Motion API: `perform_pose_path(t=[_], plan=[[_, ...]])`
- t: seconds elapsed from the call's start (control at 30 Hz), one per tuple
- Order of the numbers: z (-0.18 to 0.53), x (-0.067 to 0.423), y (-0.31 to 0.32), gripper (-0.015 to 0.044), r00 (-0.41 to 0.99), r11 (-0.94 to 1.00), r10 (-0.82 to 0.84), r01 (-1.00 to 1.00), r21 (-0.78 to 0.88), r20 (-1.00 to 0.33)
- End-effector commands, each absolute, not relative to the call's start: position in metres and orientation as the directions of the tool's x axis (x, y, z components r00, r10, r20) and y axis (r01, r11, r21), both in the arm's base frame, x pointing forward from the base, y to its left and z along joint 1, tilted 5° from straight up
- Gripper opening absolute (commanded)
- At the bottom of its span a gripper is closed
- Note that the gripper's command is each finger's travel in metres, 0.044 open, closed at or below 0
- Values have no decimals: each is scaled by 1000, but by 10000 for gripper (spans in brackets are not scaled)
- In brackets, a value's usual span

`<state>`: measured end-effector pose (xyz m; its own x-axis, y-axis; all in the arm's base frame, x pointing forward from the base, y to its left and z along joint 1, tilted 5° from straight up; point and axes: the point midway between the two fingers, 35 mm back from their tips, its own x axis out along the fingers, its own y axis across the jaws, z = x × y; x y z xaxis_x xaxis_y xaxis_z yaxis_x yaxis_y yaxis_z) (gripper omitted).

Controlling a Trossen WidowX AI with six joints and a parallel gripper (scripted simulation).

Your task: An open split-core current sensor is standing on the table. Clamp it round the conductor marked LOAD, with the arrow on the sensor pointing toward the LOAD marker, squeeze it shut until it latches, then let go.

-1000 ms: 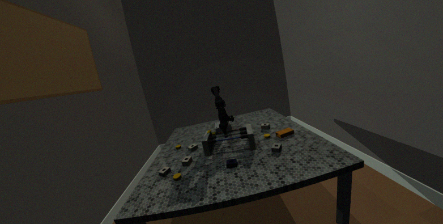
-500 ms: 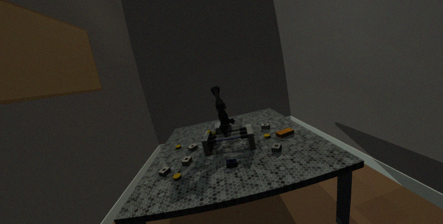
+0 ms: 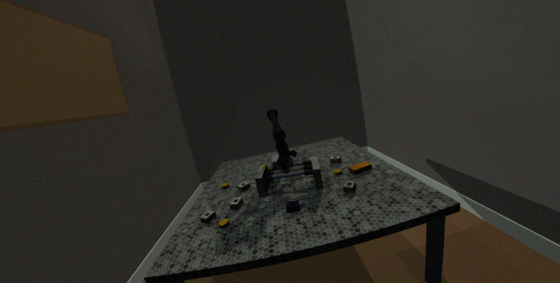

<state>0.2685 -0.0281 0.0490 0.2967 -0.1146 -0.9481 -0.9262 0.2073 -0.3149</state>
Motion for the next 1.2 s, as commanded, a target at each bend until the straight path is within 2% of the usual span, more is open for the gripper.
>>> perform_pose_path(t=[0.0,0.3,0.67,1.17], plan=[[50,270,-28,347,303,208,-113,-924,-320,-946],[50,270,-28,287,303,208,-113,-924,-320,-946],[50,270,-28,0,303,208,-113,-924,-320,-946],[50,270,-28,0,303,208,-113,-924,-320,-946]])
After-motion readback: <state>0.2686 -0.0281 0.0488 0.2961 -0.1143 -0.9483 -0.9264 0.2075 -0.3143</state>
